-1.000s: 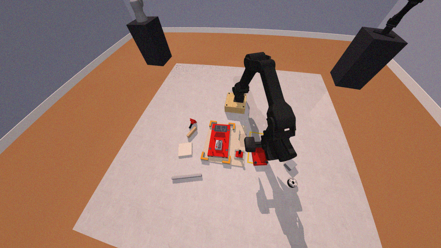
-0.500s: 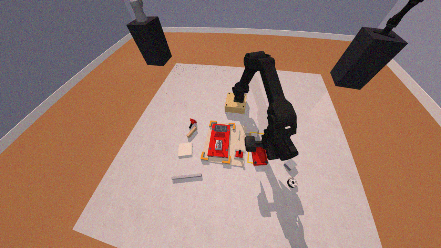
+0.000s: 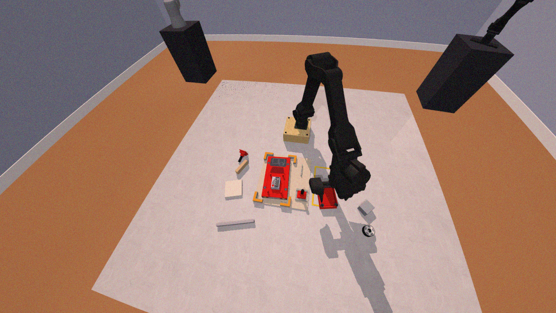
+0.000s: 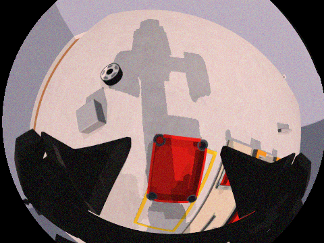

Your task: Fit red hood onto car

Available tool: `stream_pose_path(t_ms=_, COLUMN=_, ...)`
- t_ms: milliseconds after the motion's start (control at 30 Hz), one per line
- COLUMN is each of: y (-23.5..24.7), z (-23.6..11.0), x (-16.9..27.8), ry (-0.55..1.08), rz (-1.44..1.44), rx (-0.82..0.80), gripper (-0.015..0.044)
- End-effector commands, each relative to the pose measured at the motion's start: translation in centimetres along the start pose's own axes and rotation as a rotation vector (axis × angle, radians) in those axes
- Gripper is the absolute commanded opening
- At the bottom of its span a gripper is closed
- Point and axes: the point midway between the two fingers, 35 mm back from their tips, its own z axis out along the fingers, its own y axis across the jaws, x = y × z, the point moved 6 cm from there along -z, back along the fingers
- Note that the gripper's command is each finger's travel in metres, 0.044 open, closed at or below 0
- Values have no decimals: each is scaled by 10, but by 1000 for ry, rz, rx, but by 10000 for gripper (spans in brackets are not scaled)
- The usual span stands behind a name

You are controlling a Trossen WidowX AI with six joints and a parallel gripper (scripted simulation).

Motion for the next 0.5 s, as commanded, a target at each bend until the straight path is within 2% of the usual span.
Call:
stream_pose_path(t_ms=0, y=0, z=2, x=13, ry=-110, rz=-9, rx=9, gripper=440)
stream_pose_path(t_ms=467, y=-6, z=-17, x=70, ry=-551, rz=27, rx=9, gripper=440)
